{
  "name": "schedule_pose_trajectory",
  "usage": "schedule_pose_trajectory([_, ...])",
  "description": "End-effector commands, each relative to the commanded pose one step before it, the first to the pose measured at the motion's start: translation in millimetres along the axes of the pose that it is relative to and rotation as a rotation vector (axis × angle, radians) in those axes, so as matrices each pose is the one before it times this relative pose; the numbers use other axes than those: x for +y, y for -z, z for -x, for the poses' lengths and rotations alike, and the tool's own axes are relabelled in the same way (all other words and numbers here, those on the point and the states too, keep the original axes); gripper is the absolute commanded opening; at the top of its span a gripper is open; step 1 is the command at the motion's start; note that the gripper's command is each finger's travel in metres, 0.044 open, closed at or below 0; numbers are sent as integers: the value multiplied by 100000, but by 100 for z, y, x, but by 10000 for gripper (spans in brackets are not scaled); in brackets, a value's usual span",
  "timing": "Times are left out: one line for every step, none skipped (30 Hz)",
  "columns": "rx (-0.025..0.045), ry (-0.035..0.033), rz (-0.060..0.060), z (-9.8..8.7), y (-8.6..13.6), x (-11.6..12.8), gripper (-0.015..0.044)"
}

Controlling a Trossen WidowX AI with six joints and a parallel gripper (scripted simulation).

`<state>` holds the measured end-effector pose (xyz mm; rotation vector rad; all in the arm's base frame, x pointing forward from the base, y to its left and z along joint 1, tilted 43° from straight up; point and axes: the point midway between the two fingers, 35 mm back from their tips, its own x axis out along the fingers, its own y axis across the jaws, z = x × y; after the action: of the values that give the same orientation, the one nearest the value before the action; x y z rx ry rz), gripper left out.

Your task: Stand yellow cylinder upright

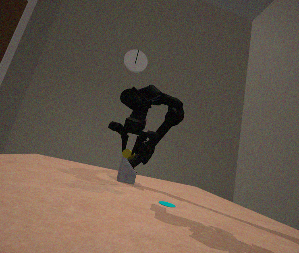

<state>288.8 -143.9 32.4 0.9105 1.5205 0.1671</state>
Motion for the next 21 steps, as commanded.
schedule_pose_trajectory([-1016,-100,-1,382,-169,997,105])
schedule_pose_trajectory([-14,-41,-105,28,-17,247,105])
schedule_pose_trajectory([-13,-43,-104,27,-15,248,105])
schedule_pose_trajectory([-12,-44,-104,27,-13,248,105])
schedule_pose_trajectory([-10,-46,-103,26,-11,249,105])
schedule_pose_trajectory([-9,-48,-103,26,-8,249,105])
schedule_pose_trajectory([-8,-50,-102,25,-6,250,105])
schedule_pose_trajectory([-6,-52,-102,25,-4,250,105])
schedule_pose_trajectory([-5,-54,-101,24,-2,251,105])
schedule_pose_trajectory([-3,-56,-101,24,0,251,105])
schedule_pose_trajectory([-2,-57,-101,23,2,251,105])
schedule_pose_trajectory([0,-59,-100,23,4,252,105])
schedule_pose_trajectory([1,-61,-100,22,7,252,105])
schedule_pose_trajectory([3,-63,-99,22,9,252,105])
schedule_pose_trajectory([4,-64,-99,21,11,253,105])
schedule_pose_trajectory([6,-66,-99,20,13,253,105])
schedule_pose_trajectory([8,-68,-98,20,15,253,105])
schedule_pose_trajectory([9,-69,-98,19,17,253,105])
schedule_pose_trajectory([11,-71,-97,19,20,253,105])
schedule_pose_trajectory([13,-73,-97,19,22,254,105])
schedule_pose_trajectory([14,-74,-97,18,24,254,105])
